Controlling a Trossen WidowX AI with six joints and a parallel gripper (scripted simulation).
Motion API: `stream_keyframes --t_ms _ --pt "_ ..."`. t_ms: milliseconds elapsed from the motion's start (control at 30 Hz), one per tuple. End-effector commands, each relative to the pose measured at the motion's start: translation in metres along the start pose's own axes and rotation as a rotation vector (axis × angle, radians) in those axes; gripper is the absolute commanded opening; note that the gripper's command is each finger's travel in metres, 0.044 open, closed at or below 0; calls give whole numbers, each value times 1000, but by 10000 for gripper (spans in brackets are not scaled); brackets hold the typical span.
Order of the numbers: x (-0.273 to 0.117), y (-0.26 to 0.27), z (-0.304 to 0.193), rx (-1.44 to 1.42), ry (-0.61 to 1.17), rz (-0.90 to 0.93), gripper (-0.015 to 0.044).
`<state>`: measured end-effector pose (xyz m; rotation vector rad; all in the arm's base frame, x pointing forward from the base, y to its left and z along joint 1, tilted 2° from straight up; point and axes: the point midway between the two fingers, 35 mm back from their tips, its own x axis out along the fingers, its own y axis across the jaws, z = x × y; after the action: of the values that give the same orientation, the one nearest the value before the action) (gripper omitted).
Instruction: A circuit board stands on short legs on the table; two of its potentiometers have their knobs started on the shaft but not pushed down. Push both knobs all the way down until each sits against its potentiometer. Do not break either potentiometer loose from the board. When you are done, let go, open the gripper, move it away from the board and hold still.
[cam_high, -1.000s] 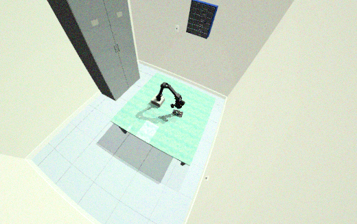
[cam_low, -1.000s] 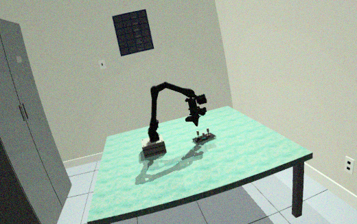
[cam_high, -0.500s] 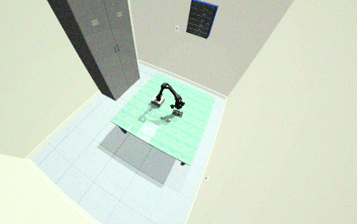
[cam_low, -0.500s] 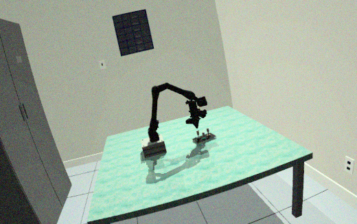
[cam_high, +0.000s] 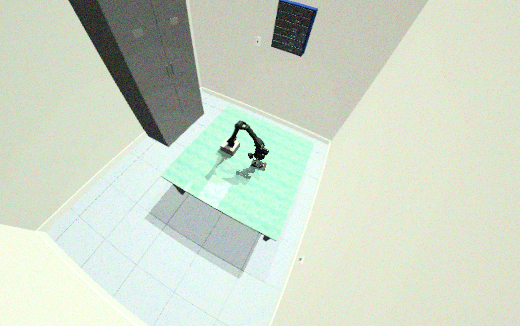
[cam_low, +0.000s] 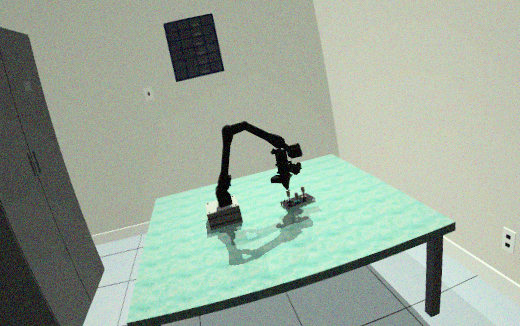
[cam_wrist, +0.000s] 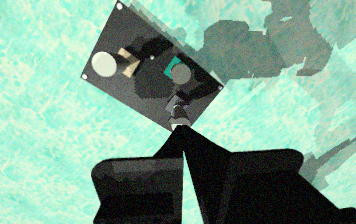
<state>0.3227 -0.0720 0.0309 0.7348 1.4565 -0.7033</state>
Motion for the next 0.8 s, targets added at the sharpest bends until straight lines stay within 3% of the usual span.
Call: stream_keyframes --t_ms 0,767 --pt "0 0 0 4 -2 -3 0" --pt "6 0 0 4 -2 -3 0"
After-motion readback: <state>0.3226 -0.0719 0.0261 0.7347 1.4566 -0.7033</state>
